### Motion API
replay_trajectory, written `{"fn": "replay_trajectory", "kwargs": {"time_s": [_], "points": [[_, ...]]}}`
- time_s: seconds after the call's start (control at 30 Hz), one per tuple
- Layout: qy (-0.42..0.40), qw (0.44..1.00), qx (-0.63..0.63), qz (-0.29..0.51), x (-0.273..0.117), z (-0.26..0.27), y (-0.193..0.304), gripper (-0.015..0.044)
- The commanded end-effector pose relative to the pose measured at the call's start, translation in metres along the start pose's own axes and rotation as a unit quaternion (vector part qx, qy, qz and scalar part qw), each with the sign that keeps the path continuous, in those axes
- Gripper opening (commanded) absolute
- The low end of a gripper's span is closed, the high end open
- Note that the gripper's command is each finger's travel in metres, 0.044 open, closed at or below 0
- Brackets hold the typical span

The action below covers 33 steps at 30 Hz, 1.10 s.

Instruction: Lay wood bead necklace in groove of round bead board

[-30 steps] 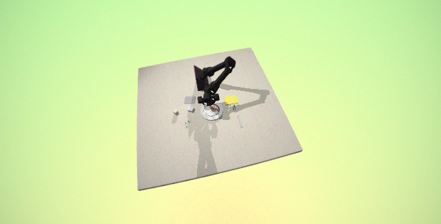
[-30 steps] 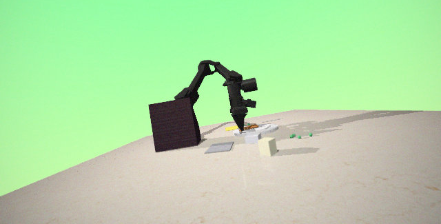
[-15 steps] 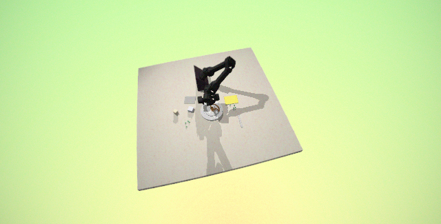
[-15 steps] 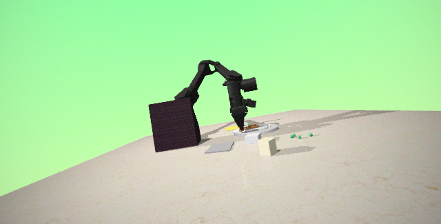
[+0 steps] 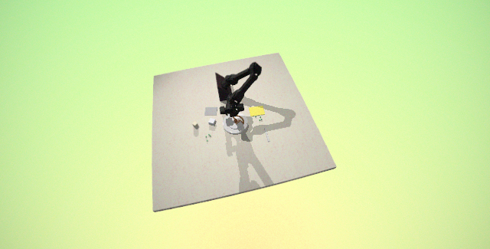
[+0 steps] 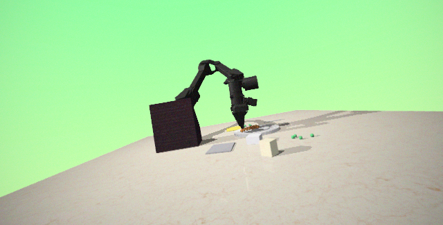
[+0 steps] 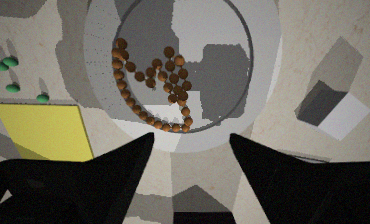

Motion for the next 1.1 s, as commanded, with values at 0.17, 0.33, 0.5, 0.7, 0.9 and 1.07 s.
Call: {"fn": "replay_trajectory", "kwargs": {"time_s": [0.17, 0.33, 0.5, 0.7, 0.9, 1.07], "points": [[0.002, 1.0, -0.013, -0.007, -0.019, 0.005, -0.008, 0.0125], [0.001, 1.0, -0.014, -0.009, -0.015, 0.005, -0.008, 0.012], [0.001, 1.0, -0.014, -0.008, -0.01, 0.005, -0.008, 0.012], [0.002, 1.0, -0.014, -0.008, 0.0, 0.005, -0.009, 0.012], [0.001, 1.0, -0.013, -0.008, 0.009, 0.005, -0.009, 0.012], [0.001, 1.0, -0.013, -0.007, 0.017, 0.005, -0.008, 0.012]]}}
Point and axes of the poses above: the point midway between the two fingers, 35 mm back from their tips, its own x axis out along the fingers, its own z axis across the jaws, y = z × x, the point moved 10 cm from there along -x, back along the fingers, and after that the axes turned 6 degrees about x, right-handed, at the moved point
